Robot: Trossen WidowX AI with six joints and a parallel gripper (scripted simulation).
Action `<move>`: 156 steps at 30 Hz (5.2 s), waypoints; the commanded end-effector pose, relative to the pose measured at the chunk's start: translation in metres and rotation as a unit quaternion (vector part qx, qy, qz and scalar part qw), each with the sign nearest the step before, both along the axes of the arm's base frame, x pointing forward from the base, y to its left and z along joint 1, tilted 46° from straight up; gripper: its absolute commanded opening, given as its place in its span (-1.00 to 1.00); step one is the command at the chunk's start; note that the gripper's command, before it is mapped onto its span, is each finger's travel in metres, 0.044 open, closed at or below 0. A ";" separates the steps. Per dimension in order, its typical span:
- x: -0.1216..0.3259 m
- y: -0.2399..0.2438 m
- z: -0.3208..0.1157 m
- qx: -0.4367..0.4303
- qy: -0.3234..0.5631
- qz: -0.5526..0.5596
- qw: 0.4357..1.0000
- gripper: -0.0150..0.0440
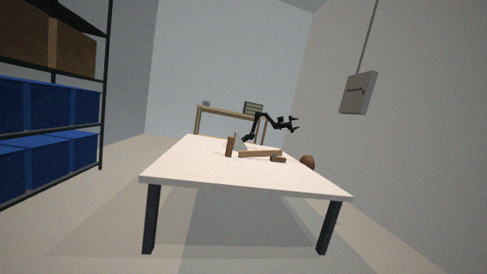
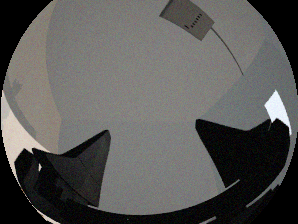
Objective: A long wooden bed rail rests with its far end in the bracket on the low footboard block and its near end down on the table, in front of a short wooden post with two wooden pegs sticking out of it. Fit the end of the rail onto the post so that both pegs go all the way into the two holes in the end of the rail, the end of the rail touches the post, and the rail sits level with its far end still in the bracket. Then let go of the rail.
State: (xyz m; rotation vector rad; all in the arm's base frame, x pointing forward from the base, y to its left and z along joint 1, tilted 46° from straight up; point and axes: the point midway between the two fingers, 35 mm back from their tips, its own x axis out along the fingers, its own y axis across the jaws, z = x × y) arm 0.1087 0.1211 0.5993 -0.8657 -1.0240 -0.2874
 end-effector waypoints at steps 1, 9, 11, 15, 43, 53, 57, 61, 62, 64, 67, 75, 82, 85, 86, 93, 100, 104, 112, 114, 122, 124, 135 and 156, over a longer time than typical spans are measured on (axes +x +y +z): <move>0.020 0.025 -0.008 -0.051 0.002 -0.023 0.998 1.00; 0.085 0.077 -0.049 -0.212 0.035 -0.087 0.973 1.00; 0.108 0.086 -0.065 -0.256 0.053 -0.101 0.960 1.00; 0.154 0.096 -0.102 -0.334 0.098 -0.116 0.930 1.00; 0.308 -0.063 -0.419 -0.524 0.568 0.013 0.635 1.00; 0.237 -0.145 -0.525 -0.363 0.755 0.209 0.504 1.00; 0.202 -0.166 -0.542 -0.244 0.796 0.293 0.470 1.00; 0.192 -0.172 -0.545 -0.193 0.805 0.322 0.460 1.00; 0.192 -0.172 -0.545 -0.193 0.805 0.322 0.460 1.00; 0.192 -0.172 -0.545 -0.193 0.805 0.322 0.460 1.00; 0.192 -0.171 -0.547 -0.193 0.805 0.322 0.460 1.00; 0.195 -0.162 -0.556 -0.193 0.805 0.321 0.460 1.00; 0.198 -0.155 -0.564 -0.193 0.805 0.321 0.460 1.00; 0.198 -0.151 -0.568 -0.193 0.805 0.321 0.460 1.00; 0.199 -0.150 -0.569 -0.193 0.805 0.321 0.460 1.00; 0.200 -0.142 -0.576 -0.193 0.805 0.321 0.460 1.00; 0.201 -0.134 -0.584 -0.193 0.805 0.322 0.460 1.00; 0.202 -0.129 -0.588 -0.193 0.804 0.322 0.461 1.00; 0.202 -0.123 -0.593 -0.193 0.804 0.323 0.461 0.91; 0.202 -0.123 -0.593 -0.193 0.804 0.323 0.461 0.73; 0.202 -0.123 -0.593 -0.193 0.804 0.323 0.461 0.02; 0.202 -0.123 -0.593 -0.193 0.804 0.323 0.461 -0.16; 0.202 -0.123 -0.593 -0.193 0.804 0.323 0.461 -0.49; 0.202 -0.128 -0.589 -0.193 0.804 0.323 0.461 -0.49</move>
